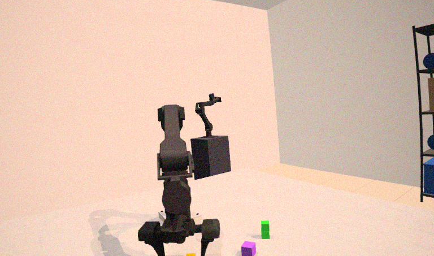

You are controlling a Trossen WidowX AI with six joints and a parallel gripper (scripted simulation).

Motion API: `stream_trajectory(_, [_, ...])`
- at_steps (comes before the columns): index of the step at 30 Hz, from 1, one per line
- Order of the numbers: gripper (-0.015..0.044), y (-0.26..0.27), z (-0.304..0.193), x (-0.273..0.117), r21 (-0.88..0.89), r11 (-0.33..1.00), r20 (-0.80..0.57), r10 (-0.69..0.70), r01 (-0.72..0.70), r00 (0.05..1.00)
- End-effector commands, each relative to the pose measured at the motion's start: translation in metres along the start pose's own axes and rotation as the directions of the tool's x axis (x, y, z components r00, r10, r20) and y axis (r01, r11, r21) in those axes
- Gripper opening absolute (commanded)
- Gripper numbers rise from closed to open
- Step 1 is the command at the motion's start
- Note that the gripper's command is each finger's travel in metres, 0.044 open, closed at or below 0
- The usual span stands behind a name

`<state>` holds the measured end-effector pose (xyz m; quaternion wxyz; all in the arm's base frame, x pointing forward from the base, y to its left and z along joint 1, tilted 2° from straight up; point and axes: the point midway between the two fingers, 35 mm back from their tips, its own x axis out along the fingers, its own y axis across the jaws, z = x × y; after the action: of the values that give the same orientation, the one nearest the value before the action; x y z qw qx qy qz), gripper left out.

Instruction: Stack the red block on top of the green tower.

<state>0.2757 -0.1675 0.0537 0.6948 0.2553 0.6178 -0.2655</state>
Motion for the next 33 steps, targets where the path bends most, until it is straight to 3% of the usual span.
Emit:
stream_trajectory(1, [0.0440, 0.002, -0.011, 0.019, 0.001, 1.000, -0.063, 0.013, -0.013, 0.998])
stream_trajectory(20, [0.0440, 0.002, -0.011, 0.019, 0.001, 1.000, -0.063, 0.013, -0.013, 0.998])
stream_trajectory(21, [0.0440, 0.000, 0.000, -0.001, 0.001, 1.000, 0.001, -0.001, 0.001, 1.000])
stream_trajectory(27, [0.0440, -0.001, 0.004, -0.046, 0.001, 1.000, 0.001, -0.001, 0.001, 1.000])
stream_trajectory(33, [0.0440, -0.001, 0.004, -0.052, 0.001, 1.000, 0.001, -0.001, 0.001, 1.000])
